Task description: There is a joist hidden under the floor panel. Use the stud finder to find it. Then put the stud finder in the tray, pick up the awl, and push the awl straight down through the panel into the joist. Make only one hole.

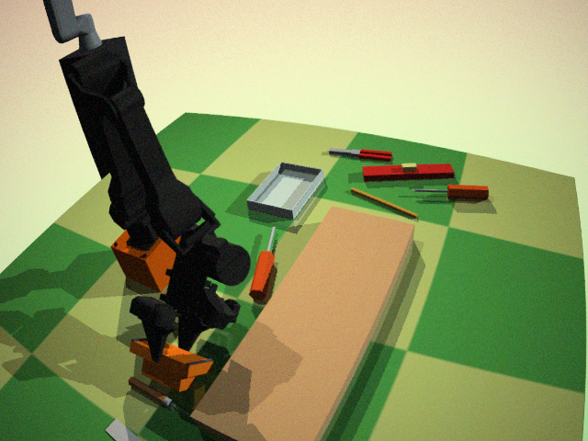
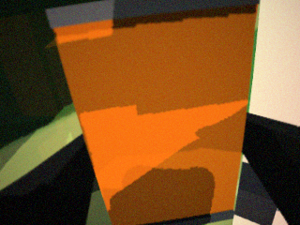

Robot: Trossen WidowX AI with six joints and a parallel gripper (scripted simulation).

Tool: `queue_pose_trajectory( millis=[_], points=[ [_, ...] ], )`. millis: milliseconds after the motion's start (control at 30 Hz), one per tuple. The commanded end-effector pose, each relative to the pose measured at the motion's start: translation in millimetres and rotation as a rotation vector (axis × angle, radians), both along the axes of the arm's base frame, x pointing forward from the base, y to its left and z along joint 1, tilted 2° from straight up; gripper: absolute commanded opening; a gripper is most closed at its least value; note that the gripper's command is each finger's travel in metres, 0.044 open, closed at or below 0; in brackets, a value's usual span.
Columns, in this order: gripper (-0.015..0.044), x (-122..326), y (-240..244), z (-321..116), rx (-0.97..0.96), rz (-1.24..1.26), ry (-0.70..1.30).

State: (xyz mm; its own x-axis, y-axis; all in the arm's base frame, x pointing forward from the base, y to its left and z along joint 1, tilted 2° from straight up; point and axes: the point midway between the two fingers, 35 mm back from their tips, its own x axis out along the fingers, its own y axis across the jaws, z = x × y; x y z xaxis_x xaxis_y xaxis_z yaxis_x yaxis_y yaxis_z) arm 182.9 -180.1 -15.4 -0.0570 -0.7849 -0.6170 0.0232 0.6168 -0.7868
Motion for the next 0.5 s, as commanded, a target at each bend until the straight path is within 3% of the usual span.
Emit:
queue_pose_trajectory(
  millis=[0,100,467],
  points=[
    [0.0368,-0.2,-0.3,0.7,-0.003,-0.001,0.001],
    [0.044,-0.2,-0.1,0.8,-0.003,-0.001,0.001],
    [0.044,1.2,8.0,6.1,0.001,-0.001,0.0]
  ],
)
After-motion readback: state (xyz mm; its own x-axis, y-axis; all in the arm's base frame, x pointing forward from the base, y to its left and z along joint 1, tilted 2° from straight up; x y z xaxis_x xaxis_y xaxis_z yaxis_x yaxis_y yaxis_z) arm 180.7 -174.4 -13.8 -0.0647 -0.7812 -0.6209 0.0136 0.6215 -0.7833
